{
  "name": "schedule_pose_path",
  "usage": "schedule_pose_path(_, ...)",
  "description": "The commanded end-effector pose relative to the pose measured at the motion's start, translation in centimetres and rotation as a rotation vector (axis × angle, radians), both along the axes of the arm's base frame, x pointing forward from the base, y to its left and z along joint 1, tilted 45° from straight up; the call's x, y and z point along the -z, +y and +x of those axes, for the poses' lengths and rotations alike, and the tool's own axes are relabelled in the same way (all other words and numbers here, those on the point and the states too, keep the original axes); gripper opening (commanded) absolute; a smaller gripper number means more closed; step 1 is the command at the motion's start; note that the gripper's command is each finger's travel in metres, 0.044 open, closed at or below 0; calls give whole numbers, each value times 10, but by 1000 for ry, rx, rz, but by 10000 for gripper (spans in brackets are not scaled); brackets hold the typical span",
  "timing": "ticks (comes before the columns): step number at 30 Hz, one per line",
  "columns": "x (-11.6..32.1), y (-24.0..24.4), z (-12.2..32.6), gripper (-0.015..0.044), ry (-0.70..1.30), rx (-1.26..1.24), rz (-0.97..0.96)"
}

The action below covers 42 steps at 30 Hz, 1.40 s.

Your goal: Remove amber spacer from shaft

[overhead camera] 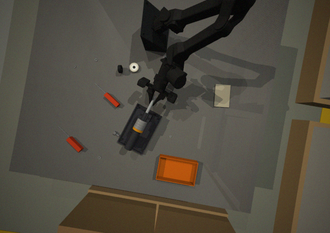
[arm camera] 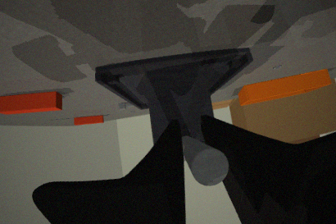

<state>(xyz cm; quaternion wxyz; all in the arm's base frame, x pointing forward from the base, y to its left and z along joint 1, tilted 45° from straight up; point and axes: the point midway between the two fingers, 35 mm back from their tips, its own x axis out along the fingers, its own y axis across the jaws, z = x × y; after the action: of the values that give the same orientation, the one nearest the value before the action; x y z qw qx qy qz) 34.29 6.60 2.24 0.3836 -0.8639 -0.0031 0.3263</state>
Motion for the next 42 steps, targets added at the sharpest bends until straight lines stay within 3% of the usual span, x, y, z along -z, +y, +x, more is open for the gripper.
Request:
schedule_pose_path(1, 1, 0, -2, 0, 3, 4, 3)
schedule_pose_path(42, -1, 0, -6, 0, 4, 4, 3)
